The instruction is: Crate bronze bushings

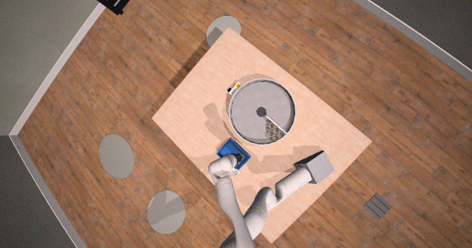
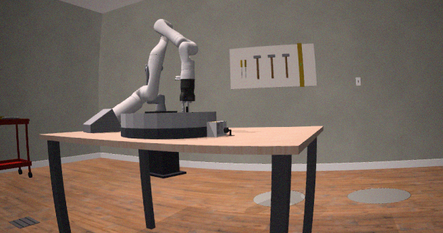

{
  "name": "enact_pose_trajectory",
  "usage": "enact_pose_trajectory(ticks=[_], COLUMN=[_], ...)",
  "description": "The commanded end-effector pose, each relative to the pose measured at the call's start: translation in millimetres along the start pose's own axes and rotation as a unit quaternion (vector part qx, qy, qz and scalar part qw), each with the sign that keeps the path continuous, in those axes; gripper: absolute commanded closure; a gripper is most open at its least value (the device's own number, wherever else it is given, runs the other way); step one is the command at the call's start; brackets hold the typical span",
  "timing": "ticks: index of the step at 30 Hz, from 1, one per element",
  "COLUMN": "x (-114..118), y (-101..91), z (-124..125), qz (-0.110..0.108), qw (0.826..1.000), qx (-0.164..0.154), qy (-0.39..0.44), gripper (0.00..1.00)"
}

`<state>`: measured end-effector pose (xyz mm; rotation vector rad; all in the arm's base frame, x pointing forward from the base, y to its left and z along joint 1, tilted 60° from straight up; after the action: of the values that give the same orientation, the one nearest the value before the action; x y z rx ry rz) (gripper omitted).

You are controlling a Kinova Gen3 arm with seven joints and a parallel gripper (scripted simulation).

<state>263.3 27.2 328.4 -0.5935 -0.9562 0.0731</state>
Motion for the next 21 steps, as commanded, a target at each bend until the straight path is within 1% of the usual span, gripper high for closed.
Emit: enact_pose_trajectory(ticks=[1, 11, 16, 21], x=[2, 2, 0, 0], y=[-18.2, -18.2, -75.4, -75.4], z=[-10, -10, -7, -7], qz=[-0.013, -0.013, -0.013, -0.013], qw=[1.000, 1.000, 1.000, 1.000], qx=[-0.021, -0.021, -0.020, -0.020], qy=[0.009, 0.009, 0.008, 0.008], gripper=[0.53, 0.53, 0.53, 0.53])
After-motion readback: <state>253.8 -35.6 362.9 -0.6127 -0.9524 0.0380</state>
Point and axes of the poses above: the point where the finger pads meet when closed, its own y axis out along the fingers, its own x axis across the jaws, z = x × y, the point moved 4 cm from there along -y, back along the fingers, and after that the axes turned 13 degrees about y, right-handed, at the moved point
